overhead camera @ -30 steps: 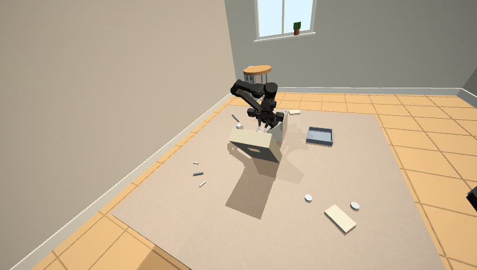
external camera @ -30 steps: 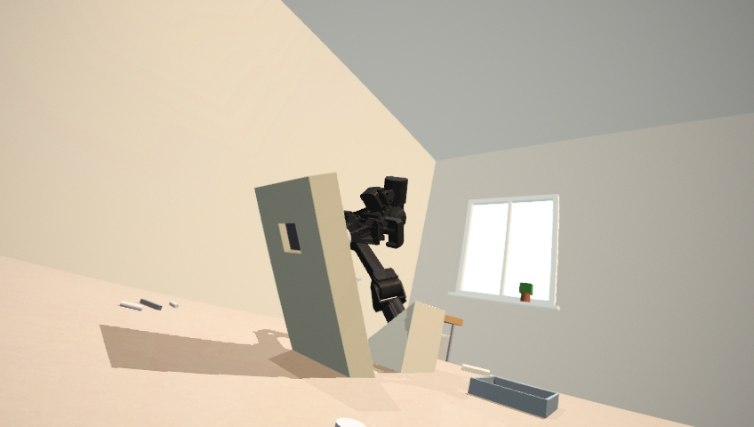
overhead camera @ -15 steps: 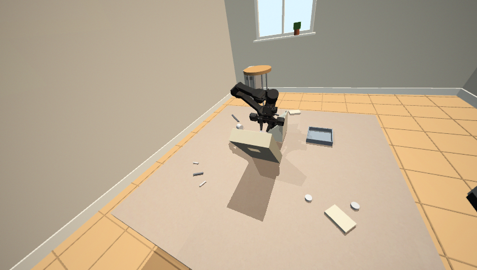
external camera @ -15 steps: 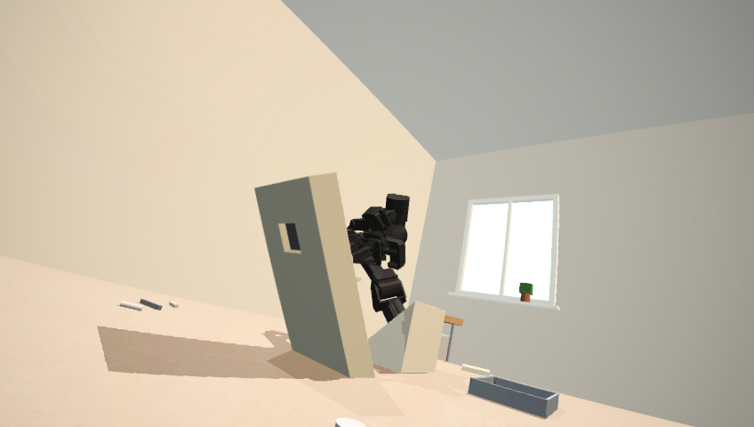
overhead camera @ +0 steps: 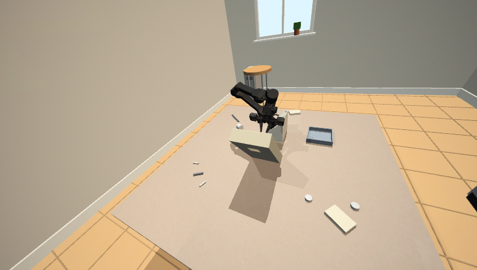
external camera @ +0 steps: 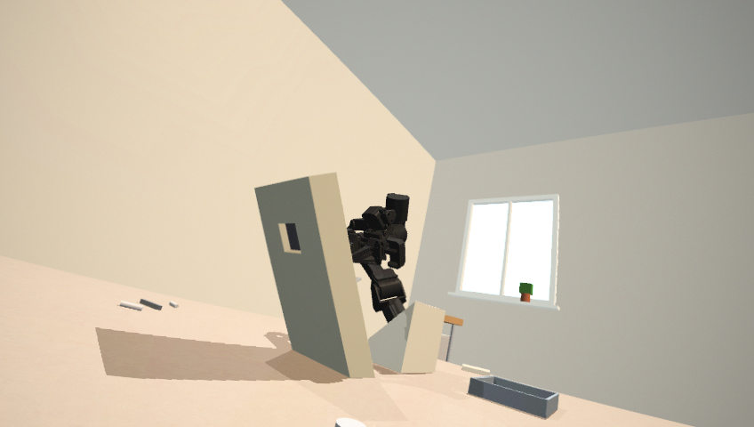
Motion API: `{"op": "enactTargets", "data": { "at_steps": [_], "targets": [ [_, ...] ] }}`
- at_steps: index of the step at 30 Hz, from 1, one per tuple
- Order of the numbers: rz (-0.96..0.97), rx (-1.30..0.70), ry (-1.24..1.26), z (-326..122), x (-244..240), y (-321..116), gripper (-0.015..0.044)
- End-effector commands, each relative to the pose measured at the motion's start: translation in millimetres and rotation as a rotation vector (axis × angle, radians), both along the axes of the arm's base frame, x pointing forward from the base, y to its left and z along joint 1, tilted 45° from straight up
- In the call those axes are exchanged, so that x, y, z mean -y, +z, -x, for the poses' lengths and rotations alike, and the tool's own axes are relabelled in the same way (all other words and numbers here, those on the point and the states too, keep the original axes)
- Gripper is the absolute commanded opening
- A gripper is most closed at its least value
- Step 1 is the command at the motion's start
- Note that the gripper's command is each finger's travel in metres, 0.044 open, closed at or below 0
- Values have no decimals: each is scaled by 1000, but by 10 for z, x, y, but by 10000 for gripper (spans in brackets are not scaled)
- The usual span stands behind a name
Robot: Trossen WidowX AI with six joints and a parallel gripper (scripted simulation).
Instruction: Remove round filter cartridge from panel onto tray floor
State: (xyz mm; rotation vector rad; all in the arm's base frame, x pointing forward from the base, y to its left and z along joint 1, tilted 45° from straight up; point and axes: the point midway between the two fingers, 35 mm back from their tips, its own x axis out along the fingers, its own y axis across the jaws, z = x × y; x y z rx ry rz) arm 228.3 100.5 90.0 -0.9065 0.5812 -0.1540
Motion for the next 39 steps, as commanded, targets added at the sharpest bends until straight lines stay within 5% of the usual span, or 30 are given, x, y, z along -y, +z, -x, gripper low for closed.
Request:
{"op": "enactTargets", "data": {
  "at_steps": [1,13,26,31,39],
  "targets": [
    [-9,12,-1,22,28,-14,118],
    [-10,13,-1,-325,-462,481,118],
    [-24,17,0,-239,-955,983,440],
    [-68,-114,-167,-170,-558,502,309],
    [-102,-227,-382,23,-121,102,305]
  ]
}}
